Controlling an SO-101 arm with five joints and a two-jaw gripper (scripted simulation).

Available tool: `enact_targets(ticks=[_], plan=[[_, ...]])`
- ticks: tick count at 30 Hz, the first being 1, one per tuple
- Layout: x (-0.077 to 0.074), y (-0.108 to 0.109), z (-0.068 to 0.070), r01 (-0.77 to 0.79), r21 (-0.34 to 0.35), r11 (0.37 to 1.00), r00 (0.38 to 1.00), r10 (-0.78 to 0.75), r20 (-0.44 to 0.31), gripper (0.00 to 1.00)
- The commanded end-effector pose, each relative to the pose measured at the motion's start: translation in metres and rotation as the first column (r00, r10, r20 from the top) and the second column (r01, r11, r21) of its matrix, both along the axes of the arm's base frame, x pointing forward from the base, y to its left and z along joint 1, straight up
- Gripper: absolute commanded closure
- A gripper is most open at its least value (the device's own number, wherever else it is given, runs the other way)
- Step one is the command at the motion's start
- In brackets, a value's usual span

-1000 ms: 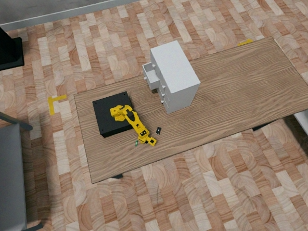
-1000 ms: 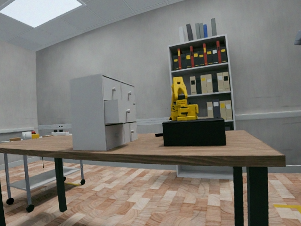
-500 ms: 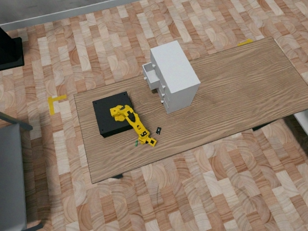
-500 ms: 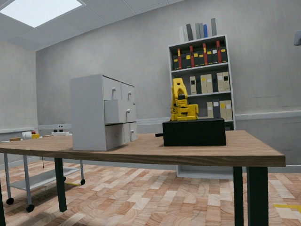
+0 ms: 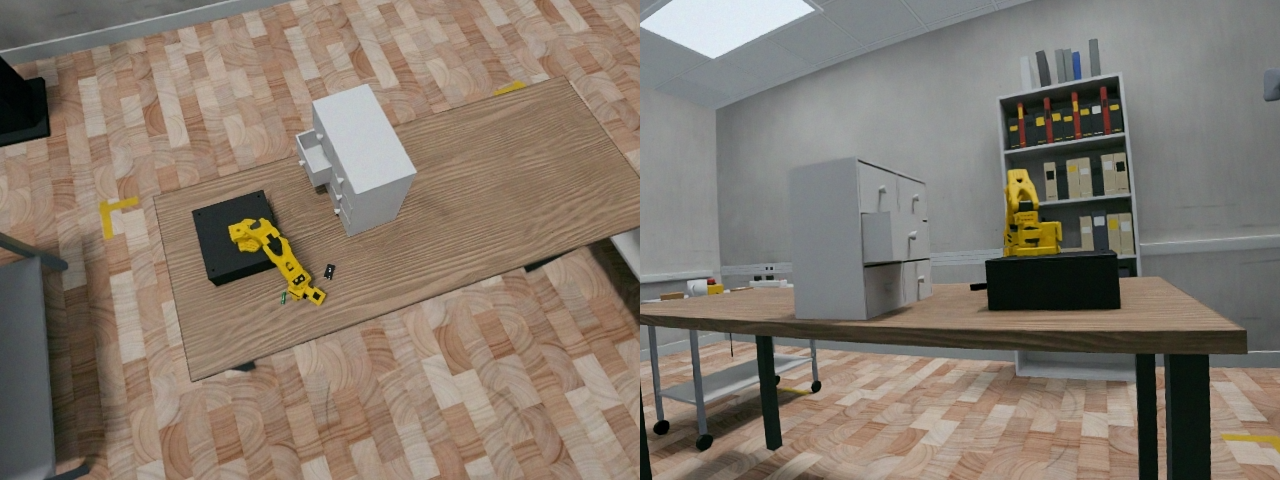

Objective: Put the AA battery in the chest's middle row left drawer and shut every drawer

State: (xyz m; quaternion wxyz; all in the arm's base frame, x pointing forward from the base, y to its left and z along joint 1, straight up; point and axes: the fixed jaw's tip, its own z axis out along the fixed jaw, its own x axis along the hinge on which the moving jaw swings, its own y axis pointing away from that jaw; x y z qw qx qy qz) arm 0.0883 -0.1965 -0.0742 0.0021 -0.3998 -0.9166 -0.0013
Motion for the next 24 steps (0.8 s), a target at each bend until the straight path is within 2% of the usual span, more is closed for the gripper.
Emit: enact_targets(ticks=[1,3,7,24], plan=[[0.000,-0.002,-0.002,-0.002,-0.004,1.000,1.000,0.002,0.003,0.79],[0.000,-0.002,-0.002,-0.002,-0.004,1.000,1.000,0.002,0.003,0.79],[0.000,0.000,-0.016,-0.002,-0.004,1.000,1.000,0.002,0.003,0.79],[0.000,0.000,-0.016,-0.002,-0.004,1.000,1.000,0.002,0.003,0.79]])
